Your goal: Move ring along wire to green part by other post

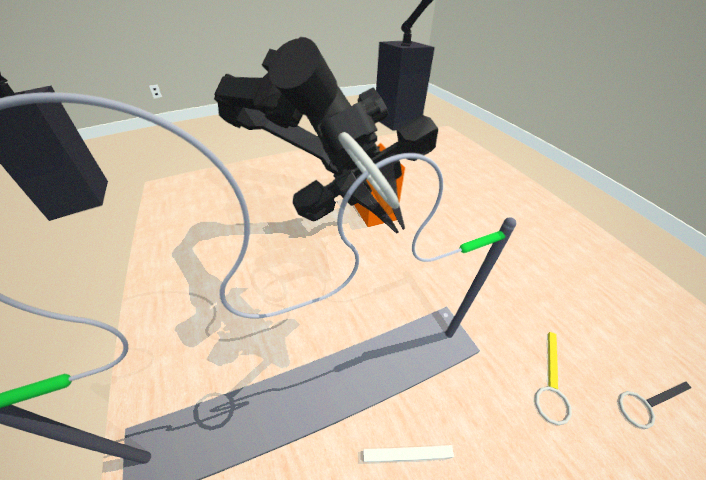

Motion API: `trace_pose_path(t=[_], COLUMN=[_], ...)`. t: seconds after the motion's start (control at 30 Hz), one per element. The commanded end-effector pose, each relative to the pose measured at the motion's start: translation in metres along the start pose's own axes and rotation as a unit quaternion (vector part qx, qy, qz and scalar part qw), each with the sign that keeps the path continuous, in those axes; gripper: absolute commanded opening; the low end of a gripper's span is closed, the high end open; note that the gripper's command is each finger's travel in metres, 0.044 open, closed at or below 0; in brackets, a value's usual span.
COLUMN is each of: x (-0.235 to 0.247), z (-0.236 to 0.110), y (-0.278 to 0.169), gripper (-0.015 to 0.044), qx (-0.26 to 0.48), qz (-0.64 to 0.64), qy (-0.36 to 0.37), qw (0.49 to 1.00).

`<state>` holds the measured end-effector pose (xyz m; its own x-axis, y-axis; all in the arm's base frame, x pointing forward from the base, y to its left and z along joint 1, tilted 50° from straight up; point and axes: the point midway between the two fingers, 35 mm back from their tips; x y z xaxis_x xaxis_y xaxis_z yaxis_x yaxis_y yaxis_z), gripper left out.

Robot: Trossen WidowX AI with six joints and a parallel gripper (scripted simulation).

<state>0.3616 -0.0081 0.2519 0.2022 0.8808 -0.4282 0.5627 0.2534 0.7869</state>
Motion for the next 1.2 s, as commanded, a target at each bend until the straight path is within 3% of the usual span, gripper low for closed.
trace_pose_path(t=[0.0, 0.57, 1.17], x=[-0.006, -0.032, -0.056], z=[0.001, 0.001, -0.004], y=[-0.001, 0.002, 0.013], gripper=[-0.0150, -0.0150, -0.0150], qx=[-0.002, -0.014, -0.027], qz=[-0.038, -0.191, -0.347], qy=[-0.023, -0.110, -0.198], qw=[0.999, 0.975, 0.916])
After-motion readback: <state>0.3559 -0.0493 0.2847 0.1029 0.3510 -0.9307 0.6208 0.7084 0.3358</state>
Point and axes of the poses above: the point midway between the two fingers, 35 mm back from their tips, its own z axis out along the fingers, its own x axis across the jaws, y = z × x, and after that the axes turned 5 degrees about -z, right-handed
